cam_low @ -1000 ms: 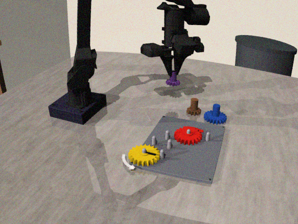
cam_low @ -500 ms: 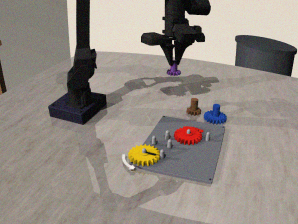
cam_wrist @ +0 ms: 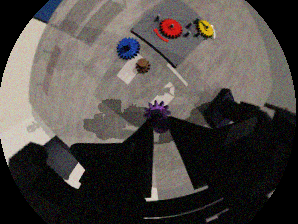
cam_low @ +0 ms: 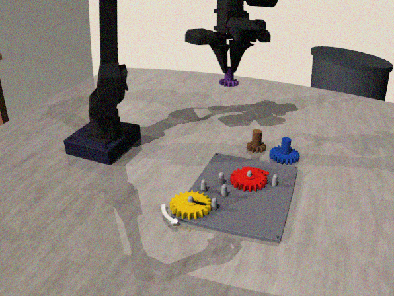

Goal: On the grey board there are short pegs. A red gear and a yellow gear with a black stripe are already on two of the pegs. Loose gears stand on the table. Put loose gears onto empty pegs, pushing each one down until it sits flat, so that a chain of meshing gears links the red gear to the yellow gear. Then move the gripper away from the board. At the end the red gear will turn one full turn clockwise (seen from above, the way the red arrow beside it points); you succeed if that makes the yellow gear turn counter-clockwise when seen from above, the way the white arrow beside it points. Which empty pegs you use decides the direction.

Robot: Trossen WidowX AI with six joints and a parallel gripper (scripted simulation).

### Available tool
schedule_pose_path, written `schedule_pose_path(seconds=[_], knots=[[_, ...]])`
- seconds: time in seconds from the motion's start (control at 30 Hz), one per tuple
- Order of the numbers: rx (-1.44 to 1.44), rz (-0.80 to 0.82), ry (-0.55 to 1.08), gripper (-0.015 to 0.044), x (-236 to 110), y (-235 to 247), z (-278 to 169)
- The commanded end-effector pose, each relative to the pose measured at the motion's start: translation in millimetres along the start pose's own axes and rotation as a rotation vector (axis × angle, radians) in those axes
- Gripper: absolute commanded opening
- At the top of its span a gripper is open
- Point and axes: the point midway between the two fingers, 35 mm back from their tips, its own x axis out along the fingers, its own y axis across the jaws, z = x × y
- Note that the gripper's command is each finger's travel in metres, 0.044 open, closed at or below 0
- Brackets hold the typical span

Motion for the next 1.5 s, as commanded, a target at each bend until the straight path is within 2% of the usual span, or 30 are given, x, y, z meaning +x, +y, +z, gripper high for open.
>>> schedule_pose_path(seconds=[0.0,0.33,1.47], knots=[[0.004,0.015,-0.001,0.0000,-12,0,0],[0.007,0.013,-0.001,0.0000,-27,-4,0],[0.022,0.018,0.011,0.0000,-3,-21,62]])
